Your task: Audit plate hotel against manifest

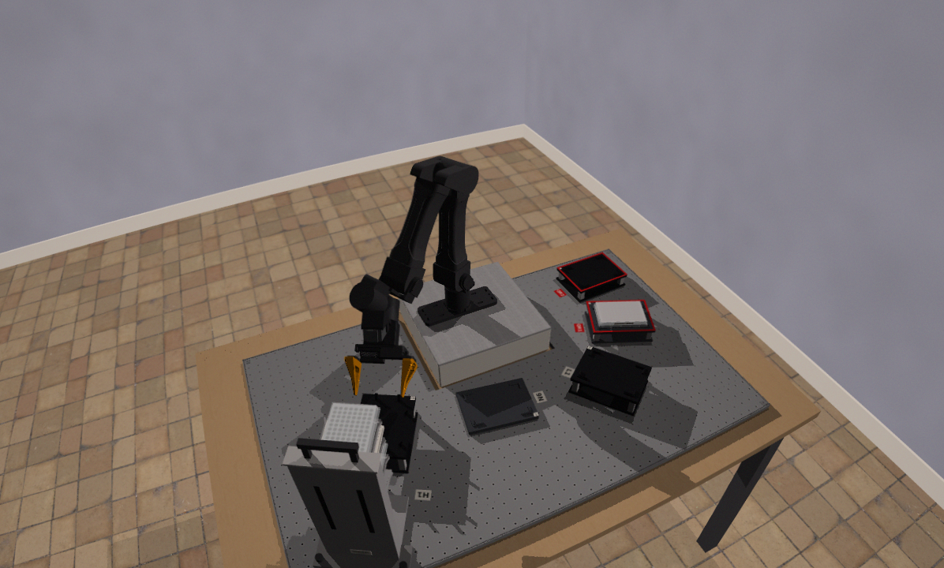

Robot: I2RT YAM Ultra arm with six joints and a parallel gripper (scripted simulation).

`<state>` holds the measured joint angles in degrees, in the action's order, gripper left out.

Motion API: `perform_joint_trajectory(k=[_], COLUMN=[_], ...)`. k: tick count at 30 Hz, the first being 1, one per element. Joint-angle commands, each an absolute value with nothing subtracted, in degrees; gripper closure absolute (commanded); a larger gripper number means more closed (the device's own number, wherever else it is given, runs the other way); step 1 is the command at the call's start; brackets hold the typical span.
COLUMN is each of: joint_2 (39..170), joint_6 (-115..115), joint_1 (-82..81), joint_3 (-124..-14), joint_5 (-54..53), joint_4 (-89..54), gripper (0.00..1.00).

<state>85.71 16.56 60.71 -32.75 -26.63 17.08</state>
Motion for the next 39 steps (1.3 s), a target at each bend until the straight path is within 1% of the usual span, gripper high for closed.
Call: perform_joint_trajectory(k=[1,36,39], joint_2=[86.7,94.6,93.7], joint_6=[15.7,13.2,13.1], joint_1=[59.8,55.7,56.0], joint_3=[-35.4,-43.0,-43.3], joint_5=[-26.1,-22.6,-22.7], joint_4=[18.8,20.3,20.3], gripper=[0.0,0.0,0.0])
